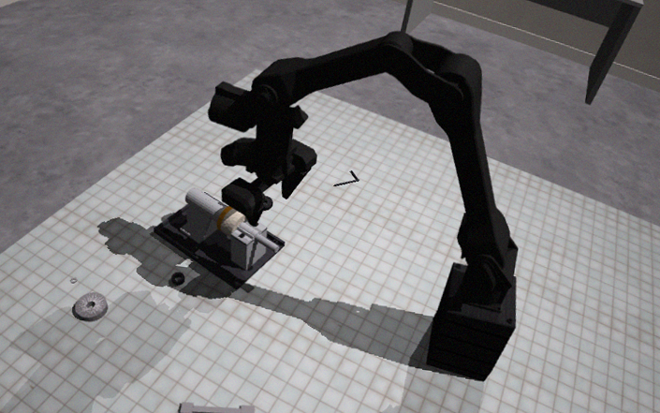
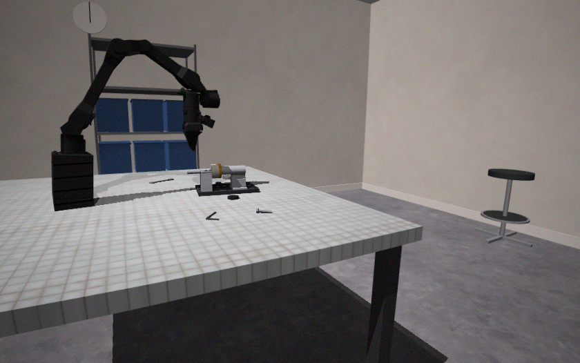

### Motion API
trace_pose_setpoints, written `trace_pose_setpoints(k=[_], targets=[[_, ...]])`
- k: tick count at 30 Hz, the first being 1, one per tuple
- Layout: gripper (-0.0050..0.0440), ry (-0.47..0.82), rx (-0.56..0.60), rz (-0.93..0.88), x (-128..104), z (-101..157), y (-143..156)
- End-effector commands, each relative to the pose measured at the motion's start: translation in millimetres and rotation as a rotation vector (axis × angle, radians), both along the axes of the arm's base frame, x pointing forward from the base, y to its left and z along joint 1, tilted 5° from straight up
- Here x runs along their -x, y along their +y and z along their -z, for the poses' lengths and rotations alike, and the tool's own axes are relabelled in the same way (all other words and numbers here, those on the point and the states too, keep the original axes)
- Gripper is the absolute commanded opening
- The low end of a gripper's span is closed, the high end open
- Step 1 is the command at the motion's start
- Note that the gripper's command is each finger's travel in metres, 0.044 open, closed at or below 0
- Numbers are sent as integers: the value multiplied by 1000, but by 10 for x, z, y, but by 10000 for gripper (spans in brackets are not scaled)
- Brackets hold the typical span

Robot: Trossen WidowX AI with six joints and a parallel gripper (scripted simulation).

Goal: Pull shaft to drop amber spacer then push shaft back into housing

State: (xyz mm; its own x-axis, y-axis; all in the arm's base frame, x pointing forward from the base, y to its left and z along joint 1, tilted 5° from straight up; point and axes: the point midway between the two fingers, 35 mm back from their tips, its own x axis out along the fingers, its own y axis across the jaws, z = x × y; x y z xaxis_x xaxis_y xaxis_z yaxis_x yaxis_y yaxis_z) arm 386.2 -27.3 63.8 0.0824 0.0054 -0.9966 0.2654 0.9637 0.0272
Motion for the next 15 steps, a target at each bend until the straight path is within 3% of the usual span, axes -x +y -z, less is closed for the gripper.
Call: trace_pose_setpoints(k=[1,4,9,11,15], targets=[[440,-19,14,-61,-25,33,-6],[440,-90,75,-297,-93,153,-7],[440,-146,152,-554,-144,253,-5],[440,-146,152,-554,-144,253,-5],[440,-191,247,-814,-181,343,0]])
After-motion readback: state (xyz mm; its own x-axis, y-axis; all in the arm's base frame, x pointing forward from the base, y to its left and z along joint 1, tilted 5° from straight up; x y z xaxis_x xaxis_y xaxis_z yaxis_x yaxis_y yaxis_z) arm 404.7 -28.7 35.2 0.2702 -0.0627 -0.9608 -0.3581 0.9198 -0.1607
